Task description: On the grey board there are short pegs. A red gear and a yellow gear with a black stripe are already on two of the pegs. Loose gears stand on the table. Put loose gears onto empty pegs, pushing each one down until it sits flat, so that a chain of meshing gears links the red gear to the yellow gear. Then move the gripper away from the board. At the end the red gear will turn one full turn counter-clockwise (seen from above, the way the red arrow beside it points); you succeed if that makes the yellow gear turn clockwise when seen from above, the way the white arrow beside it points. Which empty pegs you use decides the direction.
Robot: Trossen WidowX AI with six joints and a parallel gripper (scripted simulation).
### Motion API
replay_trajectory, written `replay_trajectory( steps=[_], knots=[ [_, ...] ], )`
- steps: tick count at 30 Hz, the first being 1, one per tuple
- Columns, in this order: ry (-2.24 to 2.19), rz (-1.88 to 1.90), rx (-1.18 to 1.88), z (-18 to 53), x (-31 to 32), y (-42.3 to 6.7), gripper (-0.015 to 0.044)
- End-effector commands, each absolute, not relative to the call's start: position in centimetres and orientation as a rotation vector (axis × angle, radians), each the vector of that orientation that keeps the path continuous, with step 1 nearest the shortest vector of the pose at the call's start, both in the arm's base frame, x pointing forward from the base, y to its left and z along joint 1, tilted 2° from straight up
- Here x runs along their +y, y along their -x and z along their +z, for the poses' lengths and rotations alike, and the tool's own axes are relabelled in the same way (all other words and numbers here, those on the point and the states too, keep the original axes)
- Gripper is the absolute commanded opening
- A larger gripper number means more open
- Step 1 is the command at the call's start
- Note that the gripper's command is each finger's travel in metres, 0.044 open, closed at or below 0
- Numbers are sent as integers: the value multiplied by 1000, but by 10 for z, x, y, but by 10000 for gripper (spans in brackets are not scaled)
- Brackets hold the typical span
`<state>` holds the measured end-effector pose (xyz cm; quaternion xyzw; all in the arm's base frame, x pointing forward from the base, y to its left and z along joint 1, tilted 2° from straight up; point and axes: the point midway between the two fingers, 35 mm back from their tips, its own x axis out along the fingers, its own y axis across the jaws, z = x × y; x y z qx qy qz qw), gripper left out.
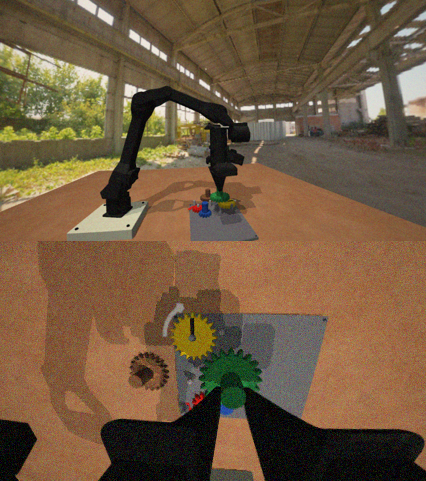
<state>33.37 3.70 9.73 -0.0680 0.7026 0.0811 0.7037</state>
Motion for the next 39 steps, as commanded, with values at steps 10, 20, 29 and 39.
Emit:
replay_trajectory(
  steps=[10,20,29,39],
  knots=[
    [228,250,1555,81,36,-333,0],
    [175,197,1561,66,37,-334,0],
    [60,83,1569,53,37,-333,0],
    [25,48,1570,54,37,-334,0]
  ],
)
